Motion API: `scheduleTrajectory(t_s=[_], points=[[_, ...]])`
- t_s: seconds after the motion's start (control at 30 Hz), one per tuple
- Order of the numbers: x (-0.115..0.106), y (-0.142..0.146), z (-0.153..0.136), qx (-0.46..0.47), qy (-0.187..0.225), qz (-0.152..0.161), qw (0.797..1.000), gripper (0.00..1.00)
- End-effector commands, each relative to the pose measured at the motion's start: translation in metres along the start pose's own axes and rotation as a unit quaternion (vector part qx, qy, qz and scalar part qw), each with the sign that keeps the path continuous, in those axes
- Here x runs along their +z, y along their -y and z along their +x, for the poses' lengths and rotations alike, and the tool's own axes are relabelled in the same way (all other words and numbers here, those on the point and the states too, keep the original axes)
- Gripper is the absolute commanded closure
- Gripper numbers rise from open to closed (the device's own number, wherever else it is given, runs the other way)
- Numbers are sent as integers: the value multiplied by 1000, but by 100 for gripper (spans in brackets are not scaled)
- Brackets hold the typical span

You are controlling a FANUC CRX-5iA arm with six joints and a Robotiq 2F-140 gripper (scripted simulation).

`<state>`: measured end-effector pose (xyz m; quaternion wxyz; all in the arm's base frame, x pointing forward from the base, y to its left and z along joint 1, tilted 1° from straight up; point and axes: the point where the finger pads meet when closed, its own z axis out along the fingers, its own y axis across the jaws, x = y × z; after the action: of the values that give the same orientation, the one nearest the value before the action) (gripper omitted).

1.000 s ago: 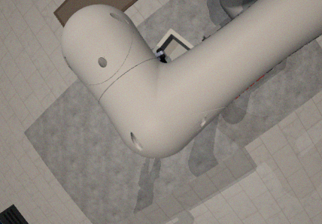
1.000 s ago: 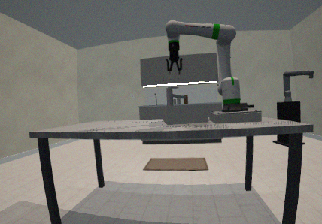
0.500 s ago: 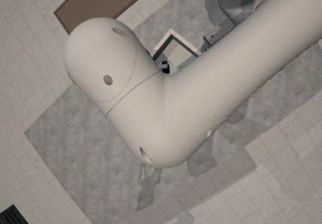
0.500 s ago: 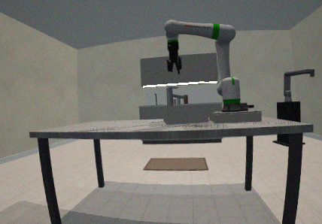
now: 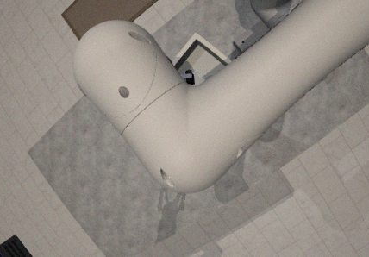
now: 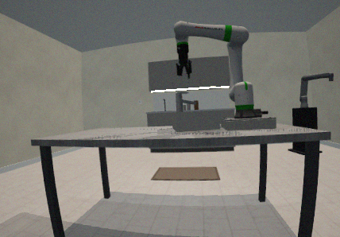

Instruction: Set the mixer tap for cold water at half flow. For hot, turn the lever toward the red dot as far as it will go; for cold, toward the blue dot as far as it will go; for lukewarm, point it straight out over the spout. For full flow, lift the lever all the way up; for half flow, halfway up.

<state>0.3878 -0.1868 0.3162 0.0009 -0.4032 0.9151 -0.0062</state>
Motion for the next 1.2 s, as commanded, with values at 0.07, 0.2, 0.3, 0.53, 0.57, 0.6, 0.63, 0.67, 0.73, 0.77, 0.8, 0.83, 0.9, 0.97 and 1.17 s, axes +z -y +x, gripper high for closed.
scheduleTrajectory(t_s=[0.07,0.2,0.3,0.53,0.57,0.6,0.63,0.67,0.73,0.77,0.8,0.83,0.9,0.97,1.17], points=[[0,0,0,0,0,0,1000,58],[1,0,0,0,0,0,1000,58],[2,0,0,0,0,0,1000,58],[7,0,0,0,0,0,1000,58],[7,0,0,0,0,0,1000,58],[8,0,0,0,0,0,1000,58],[9,0,0,0,0,0,1000,58],[11,0,0,0,0,0,1000,58],[13,0,0,0,0,0,1000,58],[15,0,0,0,0,0,1000,58],[16,0,0,0,0,0,1000,58],[18,0,0,0,0,0,1000,58],[21,0,0,0,0,0,1000,58],[24,0,0,0,0,0,1000,58],[31,0,0,0,0,0,1000,58]])
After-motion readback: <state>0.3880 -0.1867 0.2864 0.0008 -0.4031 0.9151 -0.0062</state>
